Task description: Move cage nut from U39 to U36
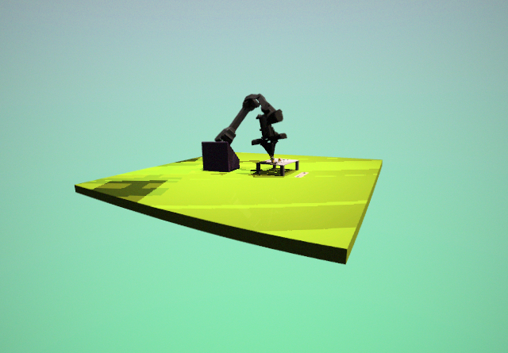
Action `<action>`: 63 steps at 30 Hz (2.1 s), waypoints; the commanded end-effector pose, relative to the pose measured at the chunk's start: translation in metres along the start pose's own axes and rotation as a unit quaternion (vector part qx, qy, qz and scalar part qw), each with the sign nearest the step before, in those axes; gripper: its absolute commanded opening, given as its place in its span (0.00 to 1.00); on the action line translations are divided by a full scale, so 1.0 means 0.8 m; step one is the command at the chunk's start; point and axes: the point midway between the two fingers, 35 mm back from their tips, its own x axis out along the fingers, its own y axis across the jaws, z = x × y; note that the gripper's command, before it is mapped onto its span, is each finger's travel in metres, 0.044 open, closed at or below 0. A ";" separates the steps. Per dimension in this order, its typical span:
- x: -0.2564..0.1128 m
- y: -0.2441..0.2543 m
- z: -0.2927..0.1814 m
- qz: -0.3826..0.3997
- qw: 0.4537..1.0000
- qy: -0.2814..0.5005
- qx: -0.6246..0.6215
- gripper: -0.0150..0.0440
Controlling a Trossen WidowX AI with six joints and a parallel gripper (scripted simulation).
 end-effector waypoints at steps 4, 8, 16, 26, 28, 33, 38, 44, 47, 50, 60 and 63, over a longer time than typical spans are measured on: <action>-0.002 0.000 0.000 0.000 1.000 0.002 -0.003 0.30; -0.002 0.000 0.000 0.000 1.000 0.002 -0.003 0.30; -0.003 0.000 0.000 0.000 1.000 0.002 -0.003 0.30; -0.005 -0.001 0.000 0.000 1.000 0.002 -0.003 0.30; -0.005 -0.001 0.000 0.000 1.000 0.002 -0.003 0.30; -0.006 -0.001 0.000 0.000 1.000 0.002 -0.003 0.30; -0.007 -0.001 0.000 0.000 1.000 0.002 -0.003 0.30; -0.008 -0.001 0.000 0.000 1.000 0.003 -0.003 0.30; -0.008 -0.001 0.000 0.000 1.000 0.003 -0.003 0.30; -0.009 -0.002 0.000 0.000 1.000 0.003 -0.003 0.30; -0.010 -0.002 0.000 0.000 1.000 0.003 -0.003 0.30; -0.011 -0.002 0.000 0.000 1.000 0.003 -0.003 0.30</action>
